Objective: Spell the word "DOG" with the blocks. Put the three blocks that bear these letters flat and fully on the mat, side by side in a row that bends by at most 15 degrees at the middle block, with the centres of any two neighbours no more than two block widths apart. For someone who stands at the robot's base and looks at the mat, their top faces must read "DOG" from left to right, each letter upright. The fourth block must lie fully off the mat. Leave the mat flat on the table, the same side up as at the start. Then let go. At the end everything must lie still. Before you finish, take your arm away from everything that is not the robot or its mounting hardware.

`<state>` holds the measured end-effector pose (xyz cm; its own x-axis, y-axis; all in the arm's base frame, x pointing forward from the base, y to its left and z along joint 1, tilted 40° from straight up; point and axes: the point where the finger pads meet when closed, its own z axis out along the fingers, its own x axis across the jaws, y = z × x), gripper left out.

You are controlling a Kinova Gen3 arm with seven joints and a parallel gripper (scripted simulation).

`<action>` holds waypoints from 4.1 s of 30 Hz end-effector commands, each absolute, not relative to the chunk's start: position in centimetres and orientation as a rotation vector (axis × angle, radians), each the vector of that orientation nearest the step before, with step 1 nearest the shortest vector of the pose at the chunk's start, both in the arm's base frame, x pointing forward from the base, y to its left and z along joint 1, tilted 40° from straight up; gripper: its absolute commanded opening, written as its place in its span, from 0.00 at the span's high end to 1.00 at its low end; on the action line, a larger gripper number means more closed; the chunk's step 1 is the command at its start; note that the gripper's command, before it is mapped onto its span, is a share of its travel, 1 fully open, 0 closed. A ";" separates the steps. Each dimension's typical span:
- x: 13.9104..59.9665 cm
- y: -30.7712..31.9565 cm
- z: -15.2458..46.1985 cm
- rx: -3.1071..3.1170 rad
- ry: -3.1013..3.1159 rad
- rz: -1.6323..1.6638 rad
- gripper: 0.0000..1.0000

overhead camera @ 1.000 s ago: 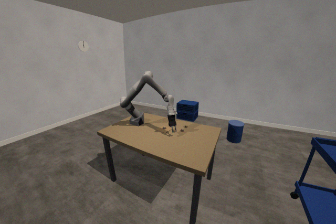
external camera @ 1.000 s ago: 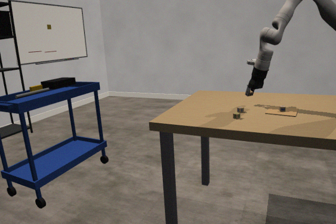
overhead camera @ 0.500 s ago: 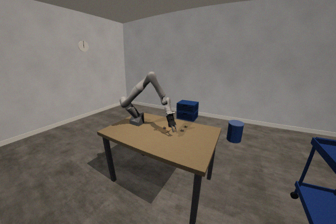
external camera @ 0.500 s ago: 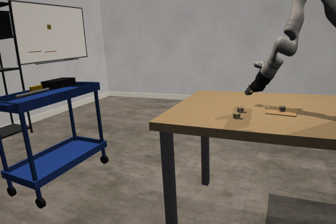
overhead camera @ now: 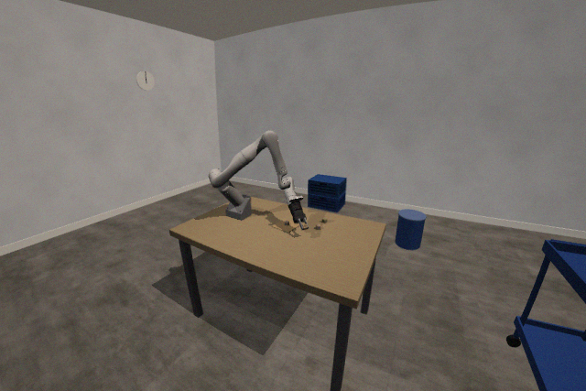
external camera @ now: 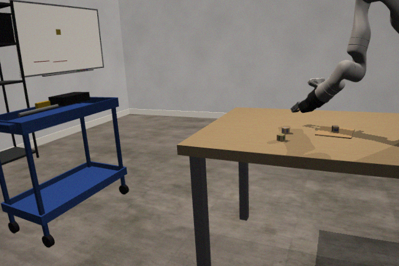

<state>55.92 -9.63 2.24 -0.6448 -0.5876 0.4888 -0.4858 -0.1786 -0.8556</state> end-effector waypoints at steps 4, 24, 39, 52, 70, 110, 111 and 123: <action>55.5 -9.8 1.4 -1.314 1.888 -2.022 0.51; 55.5 -9.8 1.3 -1.302 1.809 -2.058 0.51; 55.4 -11.7 -0.9 -1.302 1.809 -2.058 0.51; 55.3 -12.9 -2.4 -1.302 1.809 -2.058 0.51; 55.3 -12.9 -2.4 -1.302 1.809 -2.058 0.51; 55.3 -12.9 -2.4 -1.302 1.809 -2.058 0.21; 55.3 -12.9 -2.4 -1.302 1.809 -2.058 0.21; 55.3 -12.9 -2.4 -1.302 1.809 -2.058 0.21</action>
<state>55.28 -13.03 -2.49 -0.6266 -0.5824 0.5178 -0.4390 -0.2852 -0.8520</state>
